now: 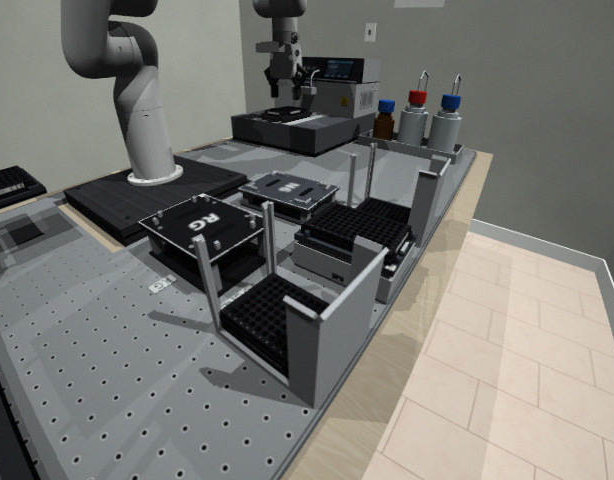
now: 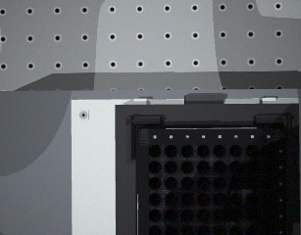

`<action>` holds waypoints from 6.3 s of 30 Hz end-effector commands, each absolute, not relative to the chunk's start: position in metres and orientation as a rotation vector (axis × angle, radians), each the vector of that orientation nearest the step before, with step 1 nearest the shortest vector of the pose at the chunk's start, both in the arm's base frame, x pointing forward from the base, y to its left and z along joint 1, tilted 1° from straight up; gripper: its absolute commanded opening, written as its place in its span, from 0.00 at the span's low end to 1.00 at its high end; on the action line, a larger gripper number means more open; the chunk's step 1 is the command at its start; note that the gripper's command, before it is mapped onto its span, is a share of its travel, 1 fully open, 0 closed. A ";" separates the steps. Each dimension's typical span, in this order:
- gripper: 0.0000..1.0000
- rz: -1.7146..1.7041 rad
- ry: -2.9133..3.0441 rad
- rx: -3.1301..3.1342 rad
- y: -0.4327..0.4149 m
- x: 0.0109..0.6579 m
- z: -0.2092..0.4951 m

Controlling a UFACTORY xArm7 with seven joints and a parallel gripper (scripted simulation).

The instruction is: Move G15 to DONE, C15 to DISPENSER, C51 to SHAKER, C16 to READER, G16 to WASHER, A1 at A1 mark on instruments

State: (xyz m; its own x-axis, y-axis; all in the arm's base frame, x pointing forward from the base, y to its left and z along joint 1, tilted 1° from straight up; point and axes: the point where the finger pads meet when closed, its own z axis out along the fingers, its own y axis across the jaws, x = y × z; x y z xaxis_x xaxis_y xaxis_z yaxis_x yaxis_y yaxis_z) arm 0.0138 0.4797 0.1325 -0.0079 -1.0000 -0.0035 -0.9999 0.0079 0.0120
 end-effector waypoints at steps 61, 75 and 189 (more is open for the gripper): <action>1.00 -0.022 -2.228 2.211 0.481 0.014 0.202; 1.00 -0.021 -2.587 1.773 0.447 0.016 0.202; 1.00 0.005 -1.920 -2.471 0.246 0.168 0.199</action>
